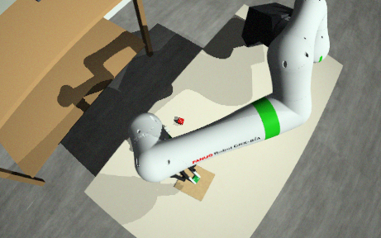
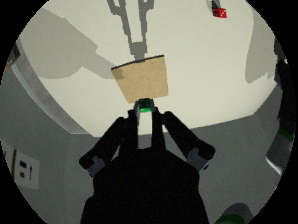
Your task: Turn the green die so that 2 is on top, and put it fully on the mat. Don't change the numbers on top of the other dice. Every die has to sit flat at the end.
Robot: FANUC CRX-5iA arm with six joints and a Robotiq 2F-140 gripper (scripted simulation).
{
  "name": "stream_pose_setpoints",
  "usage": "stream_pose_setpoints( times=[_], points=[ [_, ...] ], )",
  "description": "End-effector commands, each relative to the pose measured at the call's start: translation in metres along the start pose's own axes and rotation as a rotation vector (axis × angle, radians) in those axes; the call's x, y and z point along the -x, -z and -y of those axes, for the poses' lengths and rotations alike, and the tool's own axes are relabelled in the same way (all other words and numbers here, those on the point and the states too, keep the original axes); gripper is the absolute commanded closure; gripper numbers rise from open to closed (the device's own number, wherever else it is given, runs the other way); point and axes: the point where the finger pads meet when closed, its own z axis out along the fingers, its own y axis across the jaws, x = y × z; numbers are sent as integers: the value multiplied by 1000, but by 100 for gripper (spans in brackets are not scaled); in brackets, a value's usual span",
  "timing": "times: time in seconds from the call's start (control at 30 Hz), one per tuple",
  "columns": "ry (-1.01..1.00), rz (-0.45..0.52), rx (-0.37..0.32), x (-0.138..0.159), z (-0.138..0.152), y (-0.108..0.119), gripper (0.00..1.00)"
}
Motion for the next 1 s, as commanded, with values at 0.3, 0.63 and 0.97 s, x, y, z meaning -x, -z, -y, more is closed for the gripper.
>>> stream_pose_setpoints(
  times=[0.3, 0.63, 0.97],
  points=[
    [0, 258, 0, -4, 0, 0, 79],
    [0, 262, 0, -8, 0, -1, 79],
    [0, 262, 0, -8, 0, -1, 79]
  ],
)
